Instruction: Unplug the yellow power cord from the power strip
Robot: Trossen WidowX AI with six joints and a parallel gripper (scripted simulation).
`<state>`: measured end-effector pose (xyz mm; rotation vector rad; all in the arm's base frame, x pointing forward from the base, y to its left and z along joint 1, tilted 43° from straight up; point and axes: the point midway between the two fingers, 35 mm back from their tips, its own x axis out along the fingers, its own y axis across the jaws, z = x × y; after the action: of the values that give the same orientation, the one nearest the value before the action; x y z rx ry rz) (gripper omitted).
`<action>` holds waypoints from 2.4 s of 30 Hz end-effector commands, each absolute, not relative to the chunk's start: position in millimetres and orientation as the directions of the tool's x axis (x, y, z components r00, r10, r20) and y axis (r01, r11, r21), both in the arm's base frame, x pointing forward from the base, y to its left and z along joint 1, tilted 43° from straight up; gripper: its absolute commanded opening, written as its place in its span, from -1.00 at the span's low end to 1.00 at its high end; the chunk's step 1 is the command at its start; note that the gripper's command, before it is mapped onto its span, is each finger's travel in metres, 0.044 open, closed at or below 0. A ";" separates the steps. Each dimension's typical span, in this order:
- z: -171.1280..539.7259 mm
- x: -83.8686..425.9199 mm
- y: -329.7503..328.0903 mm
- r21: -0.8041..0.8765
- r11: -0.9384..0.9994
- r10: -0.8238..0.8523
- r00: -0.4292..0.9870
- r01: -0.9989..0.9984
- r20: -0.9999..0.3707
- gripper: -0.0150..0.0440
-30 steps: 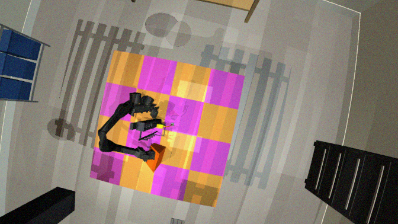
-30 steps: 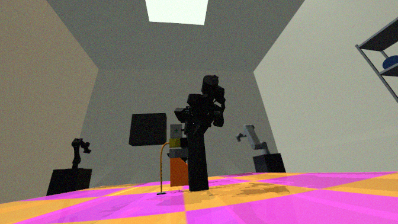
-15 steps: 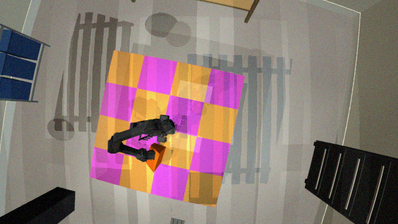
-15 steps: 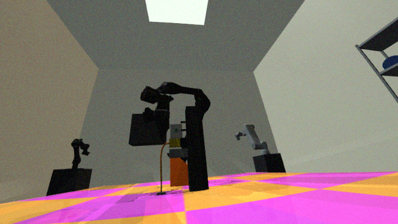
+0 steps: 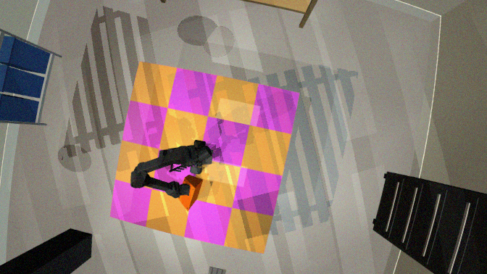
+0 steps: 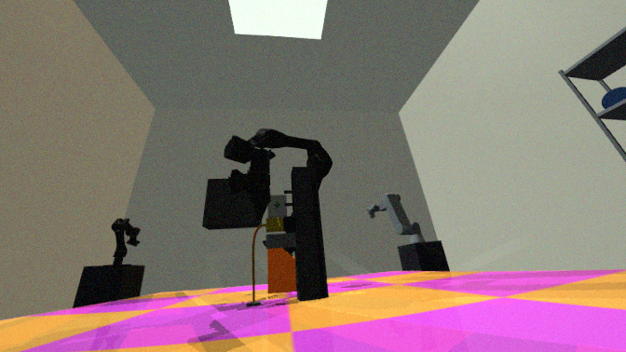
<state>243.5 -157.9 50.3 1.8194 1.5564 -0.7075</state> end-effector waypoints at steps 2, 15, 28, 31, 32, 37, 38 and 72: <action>55.9 243.6 -151.1 0.118 -0.103 0.650 0.157 0.988 -0.744 0.05; 69.2 243.0 -135.2 0.118 -0.103 0.651 0.156 0.988 -0.743 0.05; 62.5 244.6 -126.3 0.118 -0.103 0.651 0.157 0.988 -0.743 0.05; 61.7 244.7 -125.6 0.118 -0.103 0.651 0.157 0.988 -0.743 0.05; 63.0 244.2 -127.4 0.119 -0.099 0.650 0.155 0.988 -0.744 -0.04; 63.0 244.2 -127.4 0.119 -0.099 0.650 0.155 0.988 -0.744 -0.35; 63.0 244.2 -127.4 0.119 -0.099 0.650 0.155 0.988 -0.744 -0.37; 38.9 245.4 -161.7 0.119 -0.101 0.647 0.156 0.988 -0.746 -0.49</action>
<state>247.0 -128.2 55.9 1.8653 1.6332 -0.6494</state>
